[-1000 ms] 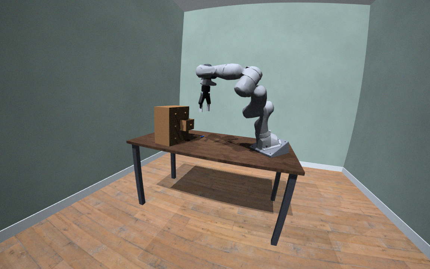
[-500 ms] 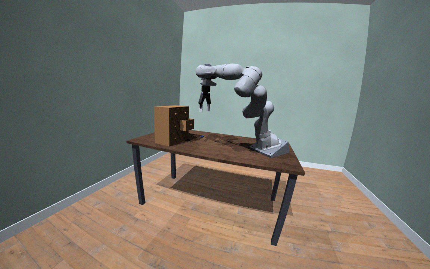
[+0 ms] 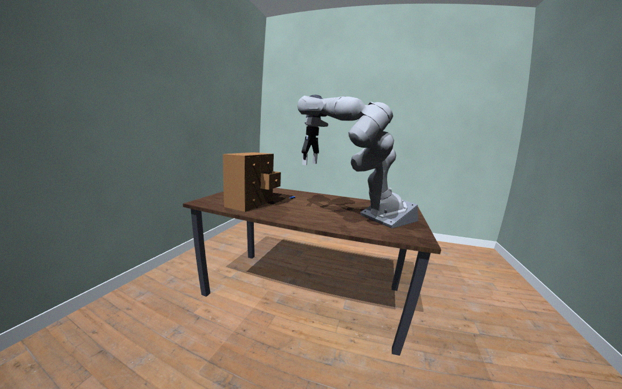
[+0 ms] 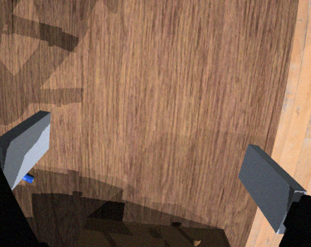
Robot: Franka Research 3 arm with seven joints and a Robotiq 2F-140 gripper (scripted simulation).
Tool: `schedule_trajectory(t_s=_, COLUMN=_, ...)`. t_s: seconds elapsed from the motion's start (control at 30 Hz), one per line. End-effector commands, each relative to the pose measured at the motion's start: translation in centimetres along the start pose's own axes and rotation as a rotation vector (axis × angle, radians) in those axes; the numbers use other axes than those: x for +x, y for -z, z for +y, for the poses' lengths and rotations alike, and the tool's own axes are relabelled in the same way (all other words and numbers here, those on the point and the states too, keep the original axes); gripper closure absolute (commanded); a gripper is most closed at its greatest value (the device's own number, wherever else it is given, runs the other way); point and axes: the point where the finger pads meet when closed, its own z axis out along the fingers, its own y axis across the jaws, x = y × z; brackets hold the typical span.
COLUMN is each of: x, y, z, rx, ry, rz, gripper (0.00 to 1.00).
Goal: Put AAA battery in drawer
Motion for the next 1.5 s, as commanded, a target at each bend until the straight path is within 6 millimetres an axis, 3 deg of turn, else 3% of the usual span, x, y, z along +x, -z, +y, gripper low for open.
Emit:
schedule_trajectory(t_s=0.0, x=-0.2, y=-0.1, z=0.3, rx=-0.011, ry=0.067, rz=-0.021, gripper=0.00)
schedule_trajectory(t_s=0.1, x=-4.5, y=-0.4, z=3.1, rx=-0.083, ry=0.199, rz=-0.174, gripper=0.00)
schedule_trajectory(t_s=0.17, x=-4.5, y=-0.4, z=3.1, rx=-0.083, ry=0.199, rz=-0.174, gripper=0.00)
schedule_trajectory(t_s=0.37, x=-7.6, y=-0.1, z=5.3, rx=-0.134, ry=0.281, rz=-0.299, gripper=0.00)
schedule_trajectory(t_s=1.47, x=-14.1, y=1.7, z=9.4, rx=-0.229, ry=0.391, rz=-0.639, gripper=0.00)
